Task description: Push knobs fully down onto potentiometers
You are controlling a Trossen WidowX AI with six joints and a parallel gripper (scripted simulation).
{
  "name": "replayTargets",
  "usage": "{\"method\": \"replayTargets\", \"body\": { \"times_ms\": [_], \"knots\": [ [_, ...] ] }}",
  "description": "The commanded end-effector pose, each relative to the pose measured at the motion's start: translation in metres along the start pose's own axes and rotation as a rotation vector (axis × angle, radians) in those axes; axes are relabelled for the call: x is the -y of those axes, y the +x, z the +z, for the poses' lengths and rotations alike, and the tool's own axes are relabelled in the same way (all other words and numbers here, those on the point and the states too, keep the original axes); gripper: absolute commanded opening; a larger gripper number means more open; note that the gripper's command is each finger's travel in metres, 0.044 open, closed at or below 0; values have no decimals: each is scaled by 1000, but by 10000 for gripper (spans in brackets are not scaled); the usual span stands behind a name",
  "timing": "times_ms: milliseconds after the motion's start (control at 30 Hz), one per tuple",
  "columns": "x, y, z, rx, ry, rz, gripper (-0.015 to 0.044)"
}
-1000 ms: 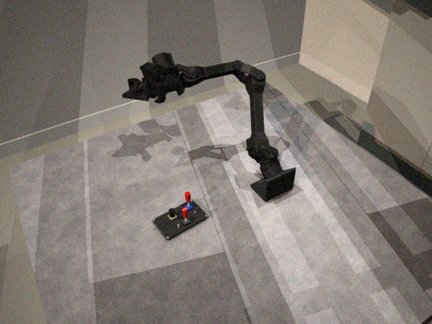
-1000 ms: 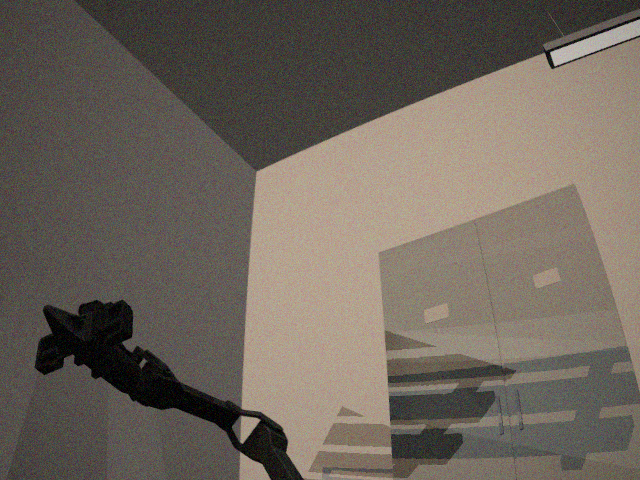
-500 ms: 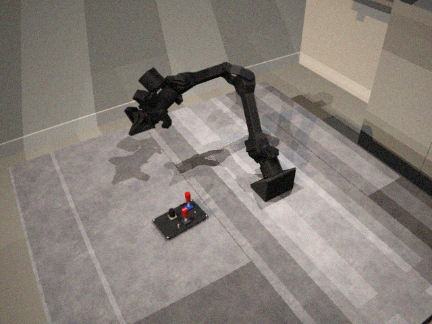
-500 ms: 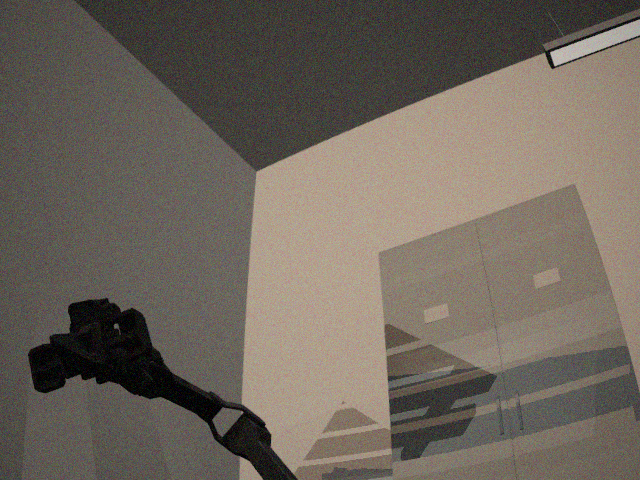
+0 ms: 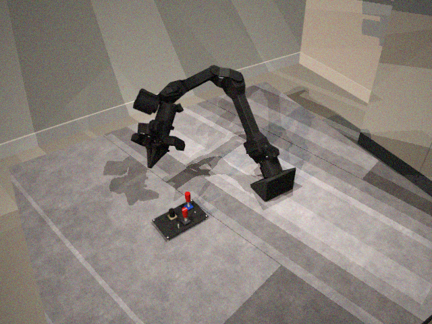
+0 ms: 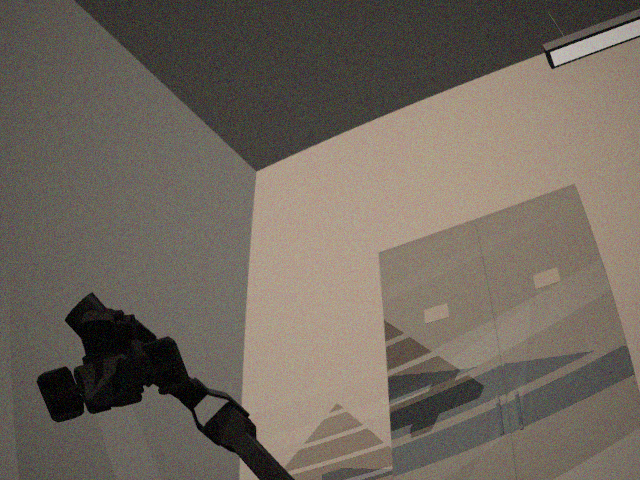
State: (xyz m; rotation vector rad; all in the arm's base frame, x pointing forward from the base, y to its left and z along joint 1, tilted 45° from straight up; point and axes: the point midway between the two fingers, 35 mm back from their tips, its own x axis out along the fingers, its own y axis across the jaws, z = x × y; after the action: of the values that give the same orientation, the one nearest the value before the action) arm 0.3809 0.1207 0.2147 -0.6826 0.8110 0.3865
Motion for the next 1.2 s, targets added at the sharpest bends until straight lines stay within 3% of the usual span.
{"method": "replayTargets", "body": {
  "times_ms": [0,400,933,1167],
  "knots": [
    [-14,15,-18,-145,-41,10,0],
    [-43,34,-64,-497,-211,9,0],
    [-61,32,-105,-909,-550,-44,0],
    [-62,31,-107,-943,-587,-52,0]
  ]
}}
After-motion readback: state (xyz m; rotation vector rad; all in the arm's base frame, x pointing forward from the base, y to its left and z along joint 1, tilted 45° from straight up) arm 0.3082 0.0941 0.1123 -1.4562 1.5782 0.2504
